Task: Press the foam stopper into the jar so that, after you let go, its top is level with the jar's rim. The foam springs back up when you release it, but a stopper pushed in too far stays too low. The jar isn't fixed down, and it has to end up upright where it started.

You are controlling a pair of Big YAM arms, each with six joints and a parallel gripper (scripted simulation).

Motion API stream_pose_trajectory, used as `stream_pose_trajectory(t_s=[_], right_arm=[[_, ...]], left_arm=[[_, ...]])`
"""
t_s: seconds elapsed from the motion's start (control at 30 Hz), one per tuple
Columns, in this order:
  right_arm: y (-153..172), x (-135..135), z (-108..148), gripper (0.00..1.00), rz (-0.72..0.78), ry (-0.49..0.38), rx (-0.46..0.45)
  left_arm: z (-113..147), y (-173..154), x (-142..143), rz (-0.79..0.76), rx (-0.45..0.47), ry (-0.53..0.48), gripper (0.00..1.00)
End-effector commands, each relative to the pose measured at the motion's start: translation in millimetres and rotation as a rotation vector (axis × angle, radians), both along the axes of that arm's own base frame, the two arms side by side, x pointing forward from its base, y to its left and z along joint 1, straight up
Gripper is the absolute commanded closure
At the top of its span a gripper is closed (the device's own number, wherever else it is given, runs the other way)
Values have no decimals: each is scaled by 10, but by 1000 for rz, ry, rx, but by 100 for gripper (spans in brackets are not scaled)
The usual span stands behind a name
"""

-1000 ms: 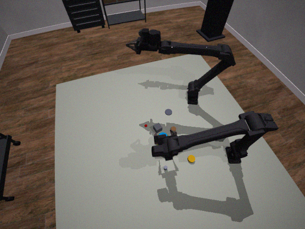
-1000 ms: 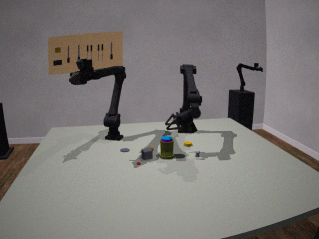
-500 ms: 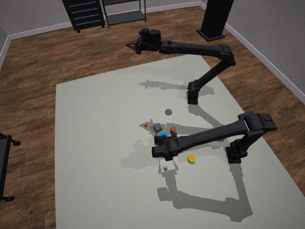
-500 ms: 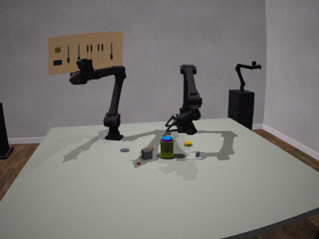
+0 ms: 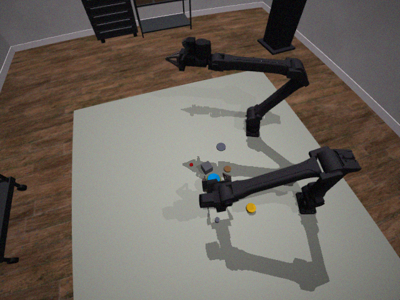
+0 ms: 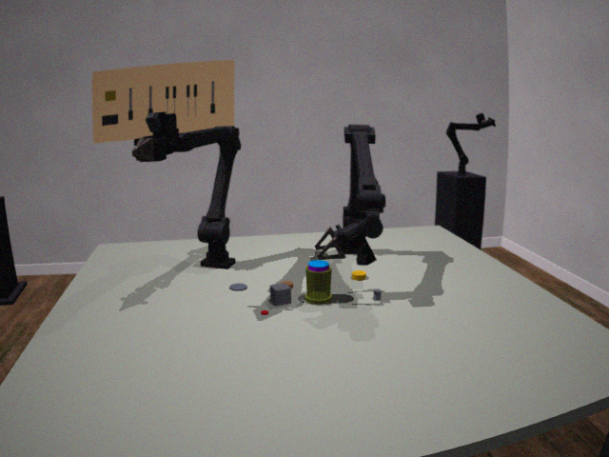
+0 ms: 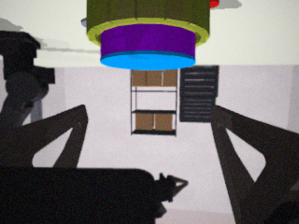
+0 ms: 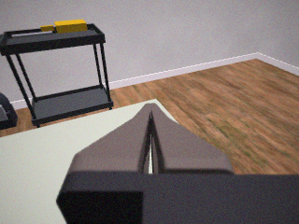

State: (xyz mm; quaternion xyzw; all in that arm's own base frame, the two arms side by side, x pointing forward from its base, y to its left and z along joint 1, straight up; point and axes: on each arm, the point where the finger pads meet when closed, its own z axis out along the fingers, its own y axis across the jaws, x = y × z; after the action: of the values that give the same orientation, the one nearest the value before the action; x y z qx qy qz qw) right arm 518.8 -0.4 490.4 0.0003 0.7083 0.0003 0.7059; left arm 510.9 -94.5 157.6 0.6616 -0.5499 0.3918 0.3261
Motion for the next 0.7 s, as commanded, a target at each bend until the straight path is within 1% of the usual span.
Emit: stream_pose_trajectory(t_s=[0.0,0.23,0.3,0.33,0.37,0.67], right_arm=[[59,12,141,100,11,-21,-10],[59,12,141,100,11,-21,-10],[59,12,141,100,11,-21,-10],[59,12,141,100,11,-21,-10],[59,12,141,100,11,-21,-10],[59,12,141,100,11,-21,-10]], left_arm=[[-212,-65,-21,-5,-5,31,2],[-332,-71,-27,-6,-5,32,2],[-332,-71,-27,-6,-5,32,2],[-256,-24,77,1,-2,5,2],[-377,-77,-45,-6,-5,36,2],[-511,-79,-35,-6,-5,31,2]])
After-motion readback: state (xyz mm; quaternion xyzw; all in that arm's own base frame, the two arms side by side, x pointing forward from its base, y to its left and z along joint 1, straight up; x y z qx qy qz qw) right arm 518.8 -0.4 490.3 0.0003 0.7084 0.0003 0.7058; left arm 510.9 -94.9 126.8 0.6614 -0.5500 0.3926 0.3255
